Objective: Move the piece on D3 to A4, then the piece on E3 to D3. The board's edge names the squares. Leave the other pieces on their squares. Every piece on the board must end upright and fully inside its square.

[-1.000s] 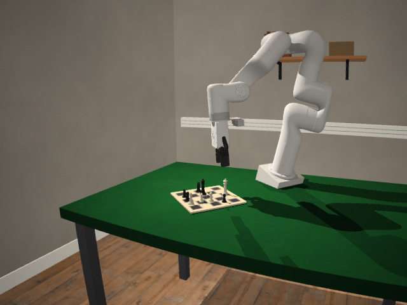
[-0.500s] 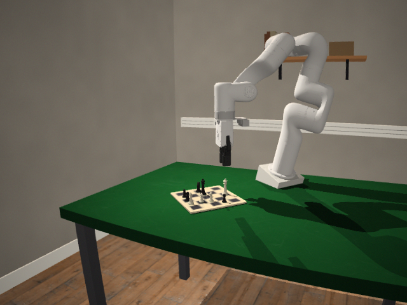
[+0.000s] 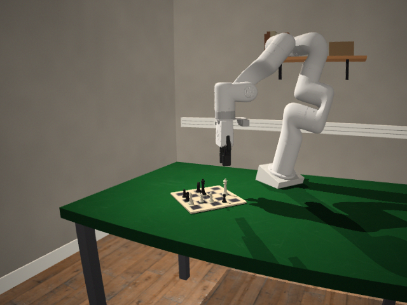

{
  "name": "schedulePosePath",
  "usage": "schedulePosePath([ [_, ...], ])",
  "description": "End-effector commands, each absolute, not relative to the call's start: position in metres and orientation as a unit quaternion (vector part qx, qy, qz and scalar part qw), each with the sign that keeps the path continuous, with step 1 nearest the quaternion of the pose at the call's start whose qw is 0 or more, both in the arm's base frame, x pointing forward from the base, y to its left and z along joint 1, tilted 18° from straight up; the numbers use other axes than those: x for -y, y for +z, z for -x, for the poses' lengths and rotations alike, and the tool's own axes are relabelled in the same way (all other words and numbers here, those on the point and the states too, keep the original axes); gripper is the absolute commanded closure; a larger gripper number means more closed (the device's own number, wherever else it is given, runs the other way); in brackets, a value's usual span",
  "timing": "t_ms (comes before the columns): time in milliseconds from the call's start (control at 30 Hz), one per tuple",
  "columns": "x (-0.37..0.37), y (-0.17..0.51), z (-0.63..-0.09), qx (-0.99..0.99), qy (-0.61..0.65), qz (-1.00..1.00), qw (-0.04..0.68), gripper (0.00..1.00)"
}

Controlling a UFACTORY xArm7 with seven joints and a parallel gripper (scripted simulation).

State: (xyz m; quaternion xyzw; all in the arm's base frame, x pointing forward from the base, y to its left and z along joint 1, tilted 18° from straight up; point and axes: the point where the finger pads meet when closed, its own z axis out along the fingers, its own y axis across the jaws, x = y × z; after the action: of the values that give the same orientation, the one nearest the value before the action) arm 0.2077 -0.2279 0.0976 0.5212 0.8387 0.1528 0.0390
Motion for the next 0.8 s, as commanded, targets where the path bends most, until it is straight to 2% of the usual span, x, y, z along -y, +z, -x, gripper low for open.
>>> schedulePosePath([
  [0,0.229,0.099,-0.208,-0.839,0.152,-0.521,0.041,0.57],
  [767,0.227,0.088,-0.21,-0.839,0.152,-0.521,0.04,0.57],
])
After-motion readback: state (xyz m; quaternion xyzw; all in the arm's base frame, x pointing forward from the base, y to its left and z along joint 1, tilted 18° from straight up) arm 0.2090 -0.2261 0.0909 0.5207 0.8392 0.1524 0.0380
